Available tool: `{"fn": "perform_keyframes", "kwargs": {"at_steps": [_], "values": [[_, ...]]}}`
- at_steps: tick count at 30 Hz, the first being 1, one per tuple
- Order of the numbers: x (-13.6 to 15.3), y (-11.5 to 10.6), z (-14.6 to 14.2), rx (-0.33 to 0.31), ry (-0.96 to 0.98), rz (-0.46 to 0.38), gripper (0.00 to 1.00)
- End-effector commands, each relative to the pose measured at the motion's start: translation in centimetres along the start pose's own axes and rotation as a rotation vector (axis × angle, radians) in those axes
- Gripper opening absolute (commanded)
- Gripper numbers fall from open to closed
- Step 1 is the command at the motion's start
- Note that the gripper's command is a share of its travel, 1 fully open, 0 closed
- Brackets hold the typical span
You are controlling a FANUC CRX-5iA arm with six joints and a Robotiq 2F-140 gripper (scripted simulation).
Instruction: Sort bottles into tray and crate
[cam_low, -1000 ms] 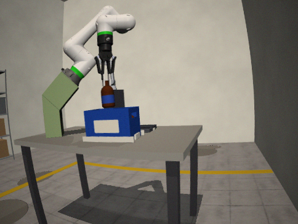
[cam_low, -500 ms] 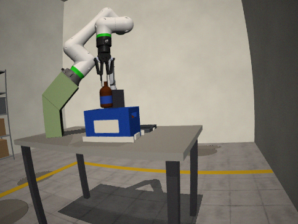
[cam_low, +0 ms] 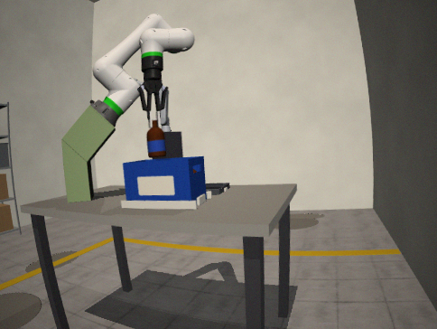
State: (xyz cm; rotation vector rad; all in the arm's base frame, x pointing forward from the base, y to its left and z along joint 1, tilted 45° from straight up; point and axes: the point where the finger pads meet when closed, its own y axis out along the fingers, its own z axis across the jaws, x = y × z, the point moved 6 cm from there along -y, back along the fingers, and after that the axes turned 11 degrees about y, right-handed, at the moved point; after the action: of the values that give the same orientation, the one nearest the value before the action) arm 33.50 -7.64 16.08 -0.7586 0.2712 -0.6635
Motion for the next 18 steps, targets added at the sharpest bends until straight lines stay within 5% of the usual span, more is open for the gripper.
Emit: {"fn": "perform_keyframes", "kwargs": {"at_steps": [1,18], "values": [[-0.2,0.0,0.1,0.0,0.0,0.0,0.0],[-2.6,0.0,1.8,0.0,0.0,-0.001,0.0]]}}
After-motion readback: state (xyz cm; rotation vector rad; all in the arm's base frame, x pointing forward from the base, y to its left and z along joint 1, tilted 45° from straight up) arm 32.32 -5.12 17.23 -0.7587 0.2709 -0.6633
